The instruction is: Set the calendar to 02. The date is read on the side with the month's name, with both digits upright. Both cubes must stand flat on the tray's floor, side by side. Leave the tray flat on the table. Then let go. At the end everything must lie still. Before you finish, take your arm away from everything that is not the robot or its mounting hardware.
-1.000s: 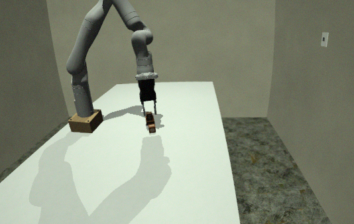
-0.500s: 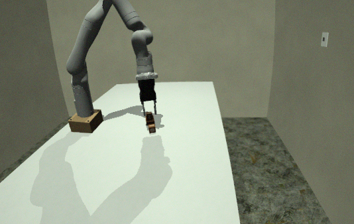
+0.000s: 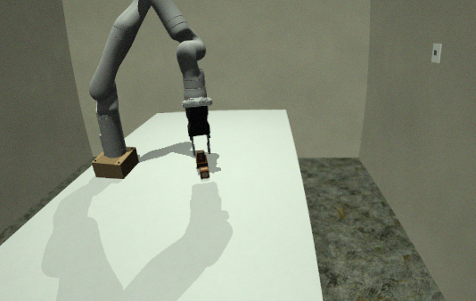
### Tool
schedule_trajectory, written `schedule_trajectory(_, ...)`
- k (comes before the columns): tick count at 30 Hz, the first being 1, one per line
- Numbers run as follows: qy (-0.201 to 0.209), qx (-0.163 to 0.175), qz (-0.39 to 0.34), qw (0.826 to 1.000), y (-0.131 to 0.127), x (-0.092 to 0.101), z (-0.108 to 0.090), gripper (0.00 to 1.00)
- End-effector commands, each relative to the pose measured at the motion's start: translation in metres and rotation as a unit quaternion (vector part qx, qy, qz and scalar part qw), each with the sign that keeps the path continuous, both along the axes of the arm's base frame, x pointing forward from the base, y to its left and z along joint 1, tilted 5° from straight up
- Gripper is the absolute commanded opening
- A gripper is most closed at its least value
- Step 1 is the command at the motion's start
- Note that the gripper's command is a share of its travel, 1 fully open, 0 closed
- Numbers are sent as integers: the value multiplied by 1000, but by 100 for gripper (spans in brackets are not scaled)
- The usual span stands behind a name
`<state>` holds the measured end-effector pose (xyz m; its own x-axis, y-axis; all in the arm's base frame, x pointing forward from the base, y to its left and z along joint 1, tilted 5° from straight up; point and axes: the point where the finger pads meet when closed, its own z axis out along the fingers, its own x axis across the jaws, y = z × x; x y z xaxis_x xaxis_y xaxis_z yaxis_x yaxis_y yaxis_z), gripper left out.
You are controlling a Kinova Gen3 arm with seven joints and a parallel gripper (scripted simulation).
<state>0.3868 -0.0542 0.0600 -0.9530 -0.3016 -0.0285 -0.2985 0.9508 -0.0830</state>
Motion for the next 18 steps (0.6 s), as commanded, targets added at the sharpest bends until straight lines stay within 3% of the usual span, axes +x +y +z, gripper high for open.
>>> schedule_trajectory(1, -1, 0, 0, 1000, 0, 0, 0, 90)
schedule_trajectory(18, 1, 0, -1, 1000, 0, 1, -9, 90)
